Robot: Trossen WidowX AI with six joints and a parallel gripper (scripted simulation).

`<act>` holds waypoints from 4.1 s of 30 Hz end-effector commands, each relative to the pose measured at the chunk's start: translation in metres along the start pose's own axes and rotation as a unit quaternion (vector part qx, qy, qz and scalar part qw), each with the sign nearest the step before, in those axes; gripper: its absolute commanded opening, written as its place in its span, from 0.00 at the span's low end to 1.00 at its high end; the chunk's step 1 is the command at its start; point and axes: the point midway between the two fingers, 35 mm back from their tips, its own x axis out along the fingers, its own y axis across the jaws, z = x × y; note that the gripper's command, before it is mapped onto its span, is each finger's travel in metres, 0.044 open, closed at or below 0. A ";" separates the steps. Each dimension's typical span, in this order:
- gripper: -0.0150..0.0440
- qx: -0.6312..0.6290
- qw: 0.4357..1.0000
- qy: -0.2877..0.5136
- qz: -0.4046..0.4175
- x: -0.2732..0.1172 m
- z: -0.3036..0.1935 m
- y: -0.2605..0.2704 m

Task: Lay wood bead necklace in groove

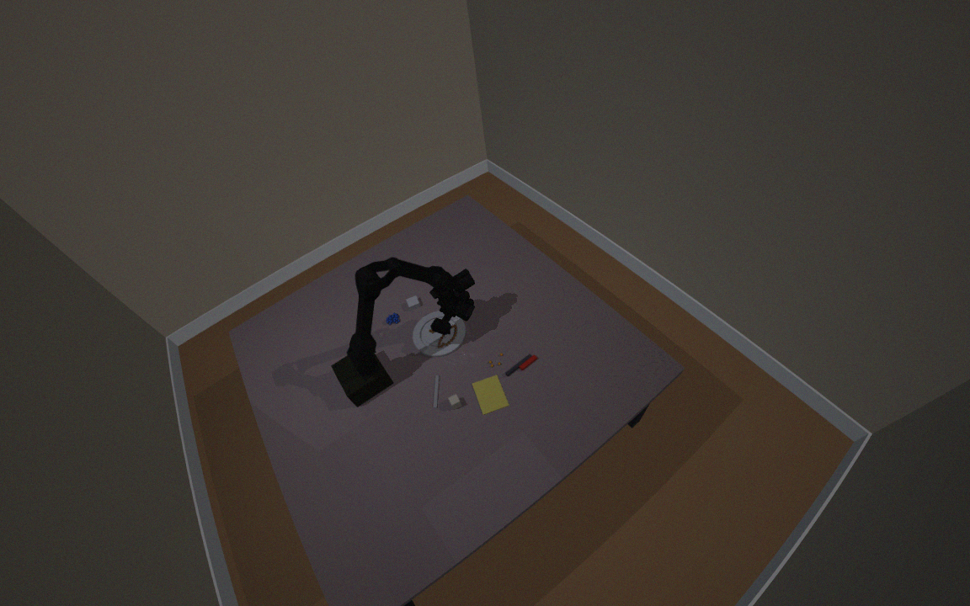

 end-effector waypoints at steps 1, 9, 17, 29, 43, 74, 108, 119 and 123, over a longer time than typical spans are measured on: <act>1.00 0.002 1.000 0.002 0.001 -0.003 0.000 0.000; 1.00 0.002 1.000 0.002 0.001 -0.003 0.000 0.000; 0.96 -0.007 1.000 0.002 0.001 -0.003 -0.001 0.000; 0.46 -0.391 0.920 0.002 0.002 -0.028 -0.016 -0.016; 0.46 -0.387 0.922 -0.003 0.004 -0.020 -0.014 -0.014; 0.25 -0.389 0.921 0.000 0.001 0.010 -0.015 -0.015; 0.25 -0.389 0.921 0.000 0.001 0.010 -0.015 -0.015; 0.25 -0.391 0.920 0.002 0.002 -0.003 -0.016 -0.016; 0.25 -0.391 0.920 0.002 0.002 -0.005 -0.016 -0.016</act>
